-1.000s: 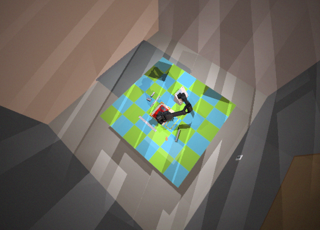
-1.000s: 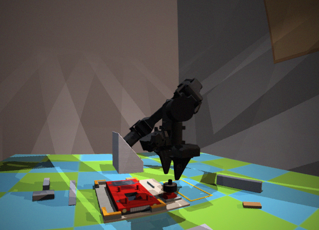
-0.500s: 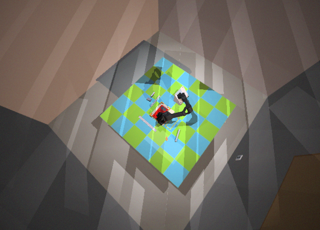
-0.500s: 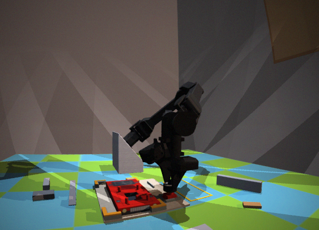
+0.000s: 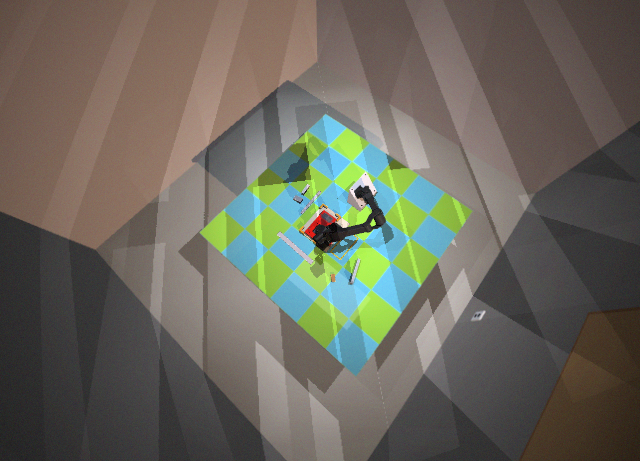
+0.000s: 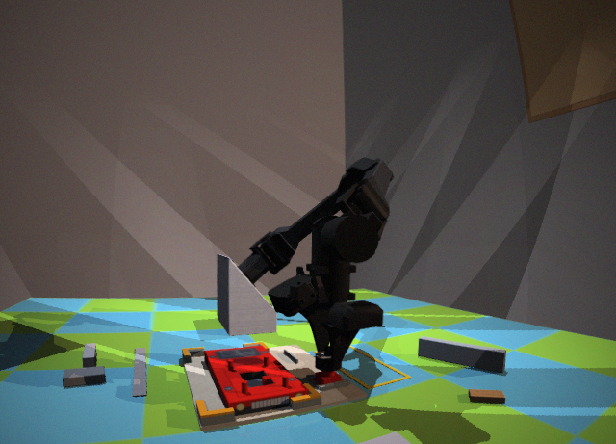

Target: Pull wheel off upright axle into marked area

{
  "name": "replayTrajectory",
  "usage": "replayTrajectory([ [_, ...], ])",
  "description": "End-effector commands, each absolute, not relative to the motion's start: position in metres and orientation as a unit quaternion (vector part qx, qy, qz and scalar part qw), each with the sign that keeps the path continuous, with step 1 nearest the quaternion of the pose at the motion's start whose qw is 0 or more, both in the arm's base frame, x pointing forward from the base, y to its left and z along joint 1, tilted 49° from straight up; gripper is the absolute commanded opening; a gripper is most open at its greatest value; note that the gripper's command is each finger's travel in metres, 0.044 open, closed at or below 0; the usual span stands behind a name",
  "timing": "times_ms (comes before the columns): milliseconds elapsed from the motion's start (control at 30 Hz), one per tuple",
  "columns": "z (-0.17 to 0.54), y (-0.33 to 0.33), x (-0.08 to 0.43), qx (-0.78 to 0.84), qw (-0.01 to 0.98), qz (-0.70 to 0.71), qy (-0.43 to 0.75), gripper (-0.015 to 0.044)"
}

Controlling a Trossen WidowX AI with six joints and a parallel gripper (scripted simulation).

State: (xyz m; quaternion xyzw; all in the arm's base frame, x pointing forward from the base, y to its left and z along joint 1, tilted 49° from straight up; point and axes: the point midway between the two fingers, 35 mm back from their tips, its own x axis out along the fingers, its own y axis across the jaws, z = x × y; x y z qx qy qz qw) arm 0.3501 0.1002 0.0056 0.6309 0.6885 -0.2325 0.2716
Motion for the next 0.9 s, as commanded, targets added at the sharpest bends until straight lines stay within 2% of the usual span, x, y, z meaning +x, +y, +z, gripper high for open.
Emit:
replayTrajectory([
  [0, 0.0072, 0.0988, 0.3511, 0.631, 0.274, -0.231, 0.688, 0.0],
  [867, 0.0126, 0.0923, 0.3518, 0.632, 0.273, -0.231, 0.688, 0.0],
])
